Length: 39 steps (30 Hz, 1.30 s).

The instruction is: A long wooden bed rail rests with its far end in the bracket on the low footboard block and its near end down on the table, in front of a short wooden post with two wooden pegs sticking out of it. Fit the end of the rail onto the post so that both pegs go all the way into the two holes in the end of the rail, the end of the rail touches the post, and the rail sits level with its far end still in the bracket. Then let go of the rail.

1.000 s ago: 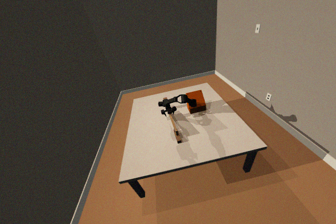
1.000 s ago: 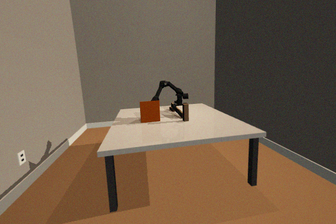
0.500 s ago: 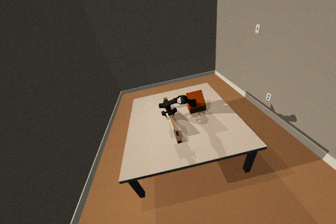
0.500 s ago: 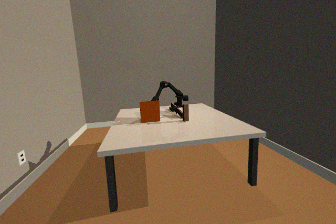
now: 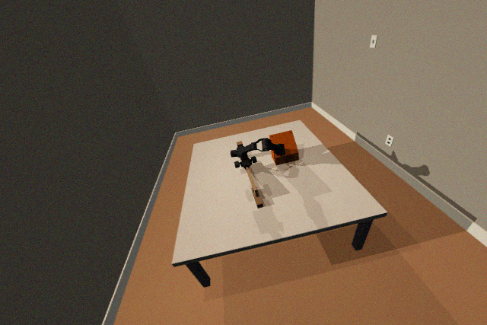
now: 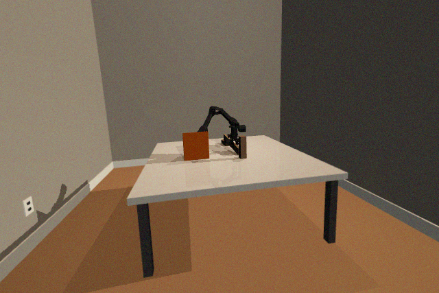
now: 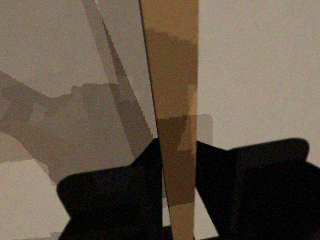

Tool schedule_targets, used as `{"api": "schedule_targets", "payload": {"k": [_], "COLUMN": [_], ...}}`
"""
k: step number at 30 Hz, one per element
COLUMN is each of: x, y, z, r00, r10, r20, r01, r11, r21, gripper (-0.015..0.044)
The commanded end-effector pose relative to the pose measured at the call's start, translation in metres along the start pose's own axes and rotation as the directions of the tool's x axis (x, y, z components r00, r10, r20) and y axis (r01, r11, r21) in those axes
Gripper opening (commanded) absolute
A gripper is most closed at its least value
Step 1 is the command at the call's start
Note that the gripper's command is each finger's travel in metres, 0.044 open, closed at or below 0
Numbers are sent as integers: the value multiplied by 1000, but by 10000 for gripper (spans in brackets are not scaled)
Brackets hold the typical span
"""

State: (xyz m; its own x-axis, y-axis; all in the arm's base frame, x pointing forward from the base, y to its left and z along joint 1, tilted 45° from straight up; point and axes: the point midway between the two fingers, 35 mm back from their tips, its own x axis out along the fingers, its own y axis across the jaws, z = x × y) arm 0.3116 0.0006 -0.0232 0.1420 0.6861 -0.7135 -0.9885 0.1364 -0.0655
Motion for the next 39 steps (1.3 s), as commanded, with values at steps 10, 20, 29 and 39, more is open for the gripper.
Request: {"api": "schedule_targets", "payload": {"k": [10, 20, 29, 39], "x": [1, -2, -6, -11], "y": [0, 0, -1, -3], "z": [0, 0, 0, 0], "r00": [1000, 1000, 1000, 1000], "r10": [-1, -1, -1, -1], "r20": [5, 5, 4, 4], "r01": [1, 1, 1, 1], "r11": [1000, 1000, 1000, 1000], "r21": [5, 5, 5, 5], "gripper": [0, 0, 0, 0]}}
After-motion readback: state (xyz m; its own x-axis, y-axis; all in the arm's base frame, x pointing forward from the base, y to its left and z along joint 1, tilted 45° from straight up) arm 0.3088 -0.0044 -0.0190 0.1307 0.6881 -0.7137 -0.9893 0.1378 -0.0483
